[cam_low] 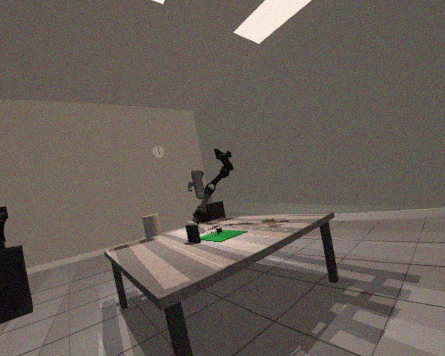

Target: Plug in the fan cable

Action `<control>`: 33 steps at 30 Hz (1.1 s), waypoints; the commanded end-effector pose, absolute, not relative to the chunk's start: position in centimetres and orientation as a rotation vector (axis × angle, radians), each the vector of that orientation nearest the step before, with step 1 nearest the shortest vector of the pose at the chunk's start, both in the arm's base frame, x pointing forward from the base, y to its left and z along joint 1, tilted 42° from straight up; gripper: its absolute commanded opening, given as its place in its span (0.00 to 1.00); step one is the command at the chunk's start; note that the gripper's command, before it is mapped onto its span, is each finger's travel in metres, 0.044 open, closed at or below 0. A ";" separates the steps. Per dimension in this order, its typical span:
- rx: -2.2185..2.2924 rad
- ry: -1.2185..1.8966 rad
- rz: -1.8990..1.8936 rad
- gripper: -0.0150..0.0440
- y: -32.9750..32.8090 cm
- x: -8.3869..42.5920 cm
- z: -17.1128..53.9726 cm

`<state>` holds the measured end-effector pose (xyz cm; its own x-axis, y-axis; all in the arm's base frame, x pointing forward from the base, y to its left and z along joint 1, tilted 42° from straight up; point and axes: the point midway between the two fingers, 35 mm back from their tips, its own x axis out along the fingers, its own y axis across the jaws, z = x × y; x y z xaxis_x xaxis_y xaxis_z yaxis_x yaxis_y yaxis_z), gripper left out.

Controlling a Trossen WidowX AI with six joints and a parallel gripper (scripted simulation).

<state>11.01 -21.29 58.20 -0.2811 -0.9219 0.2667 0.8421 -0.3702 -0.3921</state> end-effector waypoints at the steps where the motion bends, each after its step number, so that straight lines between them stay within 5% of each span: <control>1: -0.540 0.206 -1.880 0.98 -21.3 11.0 58.2; 7: -0.620 0.224 -1.856 1.00 -21.7 11.7 58.4; 15: -0.796 0.258 -1.609 1.00 -25.0 19.4 55.6; 33: -0.460 0.608 -0.792 1.00 -29.1 34.1 32.6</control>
